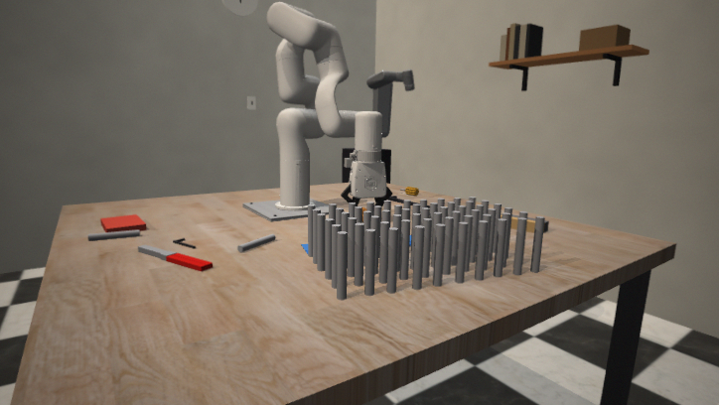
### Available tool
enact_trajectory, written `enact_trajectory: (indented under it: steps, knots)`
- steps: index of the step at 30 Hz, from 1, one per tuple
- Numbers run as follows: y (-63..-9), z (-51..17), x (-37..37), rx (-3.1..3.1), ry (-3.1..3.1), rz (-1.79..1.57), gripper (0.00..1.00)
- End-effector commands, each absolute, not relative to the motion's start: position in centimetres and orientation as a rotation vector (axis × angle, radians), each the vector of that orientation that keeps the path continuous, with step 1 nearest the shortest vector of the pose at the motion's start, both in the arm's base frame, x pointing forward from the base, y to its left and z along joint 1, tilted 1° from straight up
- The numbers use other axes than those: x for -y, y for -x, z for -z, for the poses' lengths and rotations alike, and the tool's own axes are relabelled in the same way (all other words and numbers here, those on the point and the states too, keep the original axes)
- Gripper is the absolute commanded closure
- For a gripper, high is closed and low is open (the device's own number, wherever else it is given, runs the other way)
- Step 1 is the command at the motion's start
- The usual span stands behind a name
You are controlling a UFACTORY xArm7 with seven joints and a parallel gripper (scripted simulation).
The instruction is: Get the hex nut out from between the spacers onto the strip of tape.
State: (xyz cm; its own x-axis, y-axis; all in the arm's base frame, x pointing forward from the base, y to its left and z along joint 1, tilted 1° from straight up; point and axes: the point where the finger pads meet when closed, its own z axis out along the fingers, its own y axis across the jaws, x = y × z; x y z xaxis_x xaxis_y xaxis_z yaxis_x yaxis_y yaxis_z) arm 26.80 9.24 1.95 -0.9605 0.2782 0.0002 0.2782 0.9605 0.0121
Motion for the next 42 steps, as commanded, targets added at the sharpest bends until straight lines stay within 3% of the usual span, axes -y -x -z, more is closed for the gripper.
enact_trajectory:
  steps: [1, 42]
  knots:
    - [-26.9, -2.0, -9.3, -3.106, -0.441, -0.021, 0.35]
    - [-26.9, -4.7, -9.3, -3.106, -0.441, -0.021, 0.35]
